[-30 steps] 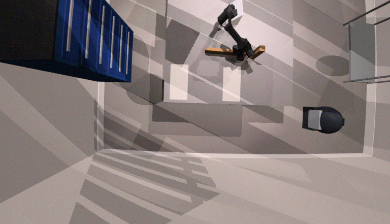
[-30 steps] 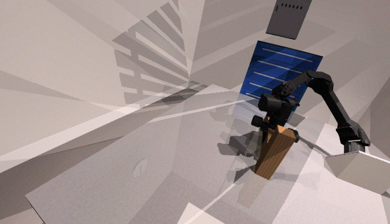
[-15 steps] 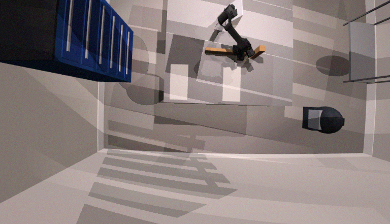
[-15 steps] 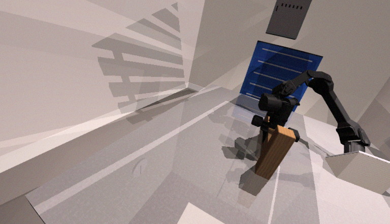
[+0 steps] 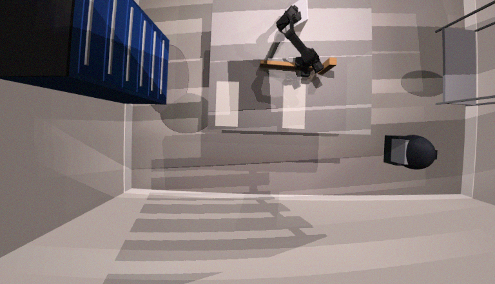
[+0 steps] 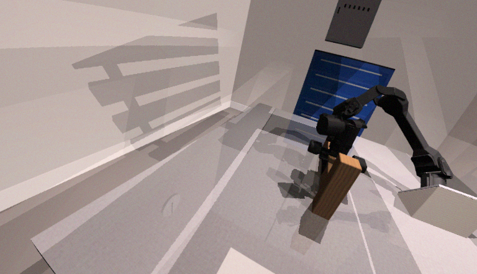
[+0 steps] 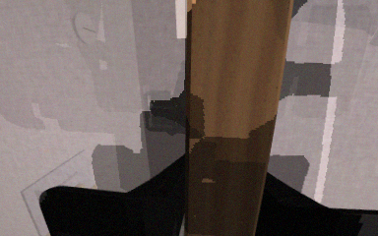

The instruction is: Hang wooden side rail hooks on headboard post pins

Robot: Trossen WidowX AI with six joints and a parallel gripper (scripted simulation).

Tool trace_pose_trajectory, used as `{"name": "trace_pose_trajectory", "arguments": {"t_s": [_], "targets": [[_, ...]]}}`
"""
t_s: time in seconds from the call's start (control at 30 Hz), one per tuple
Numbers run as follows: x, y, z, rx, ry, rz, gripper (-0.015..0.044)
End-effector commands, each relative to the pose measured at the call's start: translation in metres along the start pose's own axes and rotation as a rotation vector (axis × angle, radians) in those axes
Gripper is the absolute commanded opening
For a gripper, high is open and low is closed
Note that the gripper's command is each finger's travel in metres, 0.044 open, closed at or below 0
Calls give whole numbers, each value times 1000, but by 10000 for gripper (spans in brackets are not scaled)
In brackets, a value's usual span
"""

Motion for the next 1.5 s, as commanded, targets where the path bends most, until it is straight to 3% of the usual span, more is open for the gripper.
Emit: {"name": "trace_pose_trajectory", "arguments": {"t_s": [0.0,1.47], "targets": [[6,0,2,1,2,-13,0],[13,0,2,1,2,-13,0]]}}
Point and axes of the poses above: the point midway between the two fingers, 35 mm back from their tips, its own x axis back along the fingers, its own y axis across the jaws, z = x × y, the point moved 5 cm from there along x, back along the fingers, and after that the axes turned 9 degrees about x, right-handed, at the moved point
